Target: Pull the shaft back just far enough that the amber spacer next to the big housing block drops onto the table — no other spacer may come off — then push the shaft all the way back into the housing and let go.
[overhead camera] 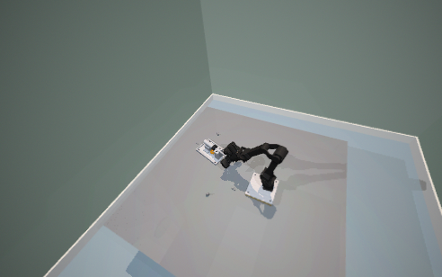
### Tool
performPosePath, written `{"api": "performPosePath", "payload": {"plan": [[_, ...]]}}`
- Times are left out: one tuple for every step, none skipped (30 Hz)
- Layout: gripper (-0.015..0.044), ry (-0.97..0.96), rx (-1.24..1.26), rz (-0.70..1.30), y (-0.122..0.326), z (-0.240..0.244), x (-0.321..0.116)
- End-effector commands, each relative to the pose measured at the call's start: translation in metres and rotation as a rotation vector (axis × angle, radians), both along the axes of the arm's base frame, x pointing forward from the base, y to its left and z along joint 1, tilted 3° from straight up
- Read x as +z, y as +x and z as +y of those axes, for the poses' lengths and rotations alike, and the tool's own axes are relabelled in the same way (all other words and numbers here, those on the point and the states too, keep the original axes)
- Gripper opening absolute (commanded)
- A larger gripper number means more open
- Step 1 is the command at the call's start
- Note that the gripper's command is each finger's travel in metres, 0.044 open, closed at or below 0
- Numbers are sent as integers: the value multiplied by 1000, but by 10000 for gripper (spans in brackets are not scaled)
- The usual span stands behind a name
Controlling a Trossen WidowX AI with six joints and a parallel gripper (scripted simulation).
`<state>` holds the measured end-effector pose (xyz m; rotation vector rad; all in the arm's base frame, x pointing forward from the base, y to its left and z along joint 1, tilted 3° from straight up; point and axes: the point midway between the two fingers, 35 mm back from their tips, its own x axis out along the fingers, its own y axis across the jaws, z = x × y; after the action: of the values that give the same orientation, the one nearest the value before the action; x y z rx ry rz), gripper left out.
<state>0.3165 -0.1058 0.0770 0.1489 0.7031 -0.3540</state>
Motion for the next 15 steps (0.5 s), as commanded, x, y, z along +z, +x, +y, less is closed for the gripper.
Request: {"api": "performPosePath", "payload": {"plan": [[0,-5,-2,-10,2,-2,2],[0,-5,-2,-10,2,-2,2],[0,-5,-2,-10,2,-2,2],[0,-5,-2,-10,2,-2,3],[0,-5,-2,-10,3,-2,3],[0,-5,-2,-10,3,-2,3],[0,-5,-2,-10,3,-2,3],[0,-5,-2,-10,3,-2,3],[0,-5,-2,-10,3,-2,3],[0,-5,-2,-10,3,-2,3],[0,-5,-2,-10,3,-2,3],[0,-5,-2,-10,3,-2,3],[0,-5,-2,-10,4,-2,3],[0,-5,-2,-10,4,-2,3],[0,-5,-2,-10,4,-2,3]]}}
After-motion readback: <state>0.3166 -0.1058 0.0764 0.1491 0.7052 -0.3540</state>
